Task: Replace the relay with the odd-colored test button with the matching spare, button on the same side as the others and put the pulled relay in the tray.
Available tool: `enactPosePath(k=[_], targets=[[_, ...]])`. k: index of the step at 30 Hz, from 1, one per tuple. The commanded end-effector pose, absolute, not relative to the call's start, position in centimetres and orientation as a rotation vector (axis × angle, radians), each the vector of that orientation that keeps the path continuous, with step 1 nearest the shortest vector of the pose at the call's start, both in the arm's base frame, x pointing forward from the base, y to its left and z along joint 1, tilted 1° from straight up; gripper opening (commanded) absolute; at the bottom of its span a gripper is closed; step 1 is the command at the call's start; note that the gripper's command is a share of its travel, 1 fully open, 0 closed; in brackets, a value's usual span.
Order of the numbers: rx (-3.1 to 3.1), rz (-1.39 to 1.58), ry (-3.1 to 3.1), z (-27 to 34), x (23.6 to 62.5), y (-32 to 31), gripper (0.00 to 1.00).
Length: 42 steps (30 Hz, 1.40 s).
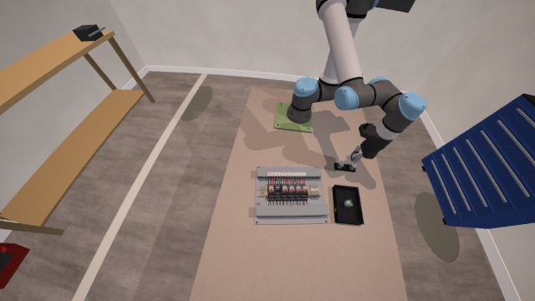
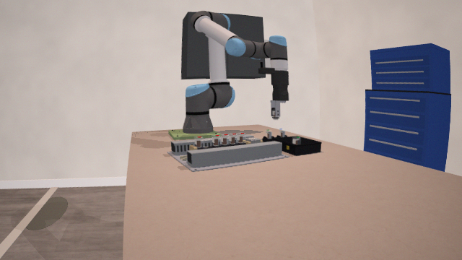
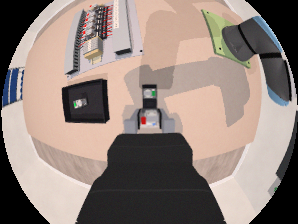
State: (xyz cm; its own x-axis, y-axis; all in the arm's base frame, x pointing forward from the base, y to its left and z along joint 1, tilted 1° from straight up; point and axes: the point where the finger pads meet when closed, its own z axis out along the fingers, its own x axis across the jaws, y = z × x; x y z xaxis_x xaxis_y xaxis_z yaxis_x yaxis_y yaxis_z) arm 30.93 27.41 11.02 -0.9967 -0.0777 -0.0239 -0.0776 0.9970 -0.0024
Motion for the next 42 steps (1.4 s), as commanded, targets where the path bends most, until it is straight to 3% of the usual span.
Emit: enactPosePath(k=[1,42], targets=[[-0.121,-0.003,3.116,11.46,30.9,27.4,0.0],[-0.121,-0.003,3.116,11.44,30.9,27.4,0.0]])
